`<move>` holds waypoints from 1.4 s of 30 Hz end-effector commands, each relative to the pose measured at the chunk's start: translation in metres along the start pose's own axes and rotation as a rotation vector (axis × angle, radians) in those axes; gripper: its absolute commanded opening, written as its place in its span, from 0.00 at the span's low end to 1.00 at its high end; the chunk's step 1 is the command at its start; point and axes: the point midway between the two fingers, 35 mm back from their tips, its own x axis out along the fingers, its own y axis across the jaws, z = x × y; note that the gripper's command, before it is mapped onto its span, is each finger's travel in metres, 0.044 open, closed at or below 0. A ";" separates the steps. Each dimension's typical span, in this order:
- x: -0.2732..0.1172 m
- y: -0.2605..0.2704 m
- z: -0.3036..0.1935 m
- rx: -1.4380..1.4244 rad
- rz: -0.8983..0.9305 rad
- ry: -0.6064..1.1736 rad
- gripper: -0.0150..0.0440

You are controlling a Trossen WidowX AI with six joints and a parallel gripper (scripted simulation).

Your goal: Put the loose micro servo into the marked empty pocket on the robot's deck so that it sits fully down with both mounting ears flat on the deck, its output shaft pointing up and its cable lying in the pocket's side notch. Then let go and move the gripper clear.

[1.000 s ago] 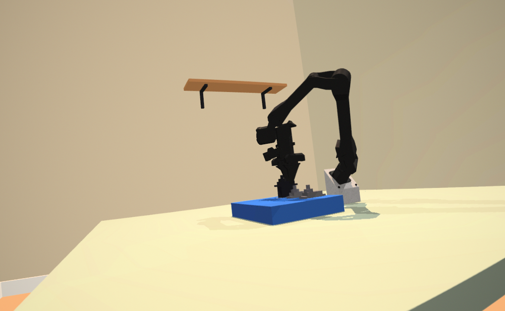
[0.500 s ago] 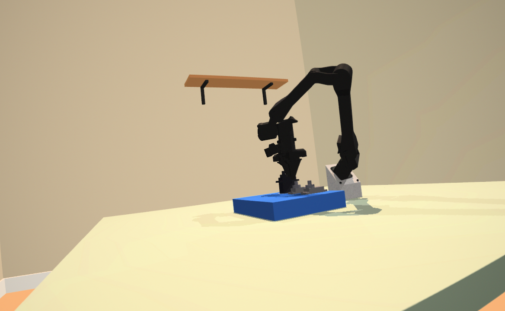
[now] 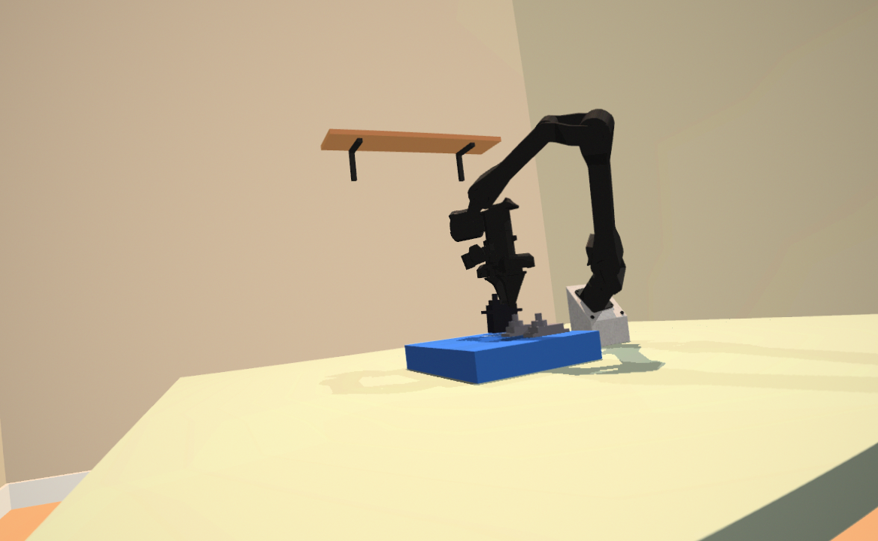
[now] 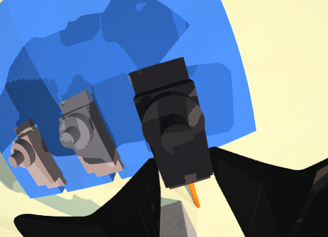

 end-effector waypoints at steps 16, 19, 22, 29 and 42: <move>-0.005 -0.002 0.008 -0.012 -0.012 -0.010 0.25; -0.005 -0.002 0.008 -0.012 -0.012 -0.010 0.25; -0.005 -0.002 0.008 -0.012 -0.012 -0.010 0.25; -0.005 -0.001 0.005 -0.065 -0.012 -0.009 0.25; -0.005 0.000 0.001 -0.065 -0.012 -0.009 0.25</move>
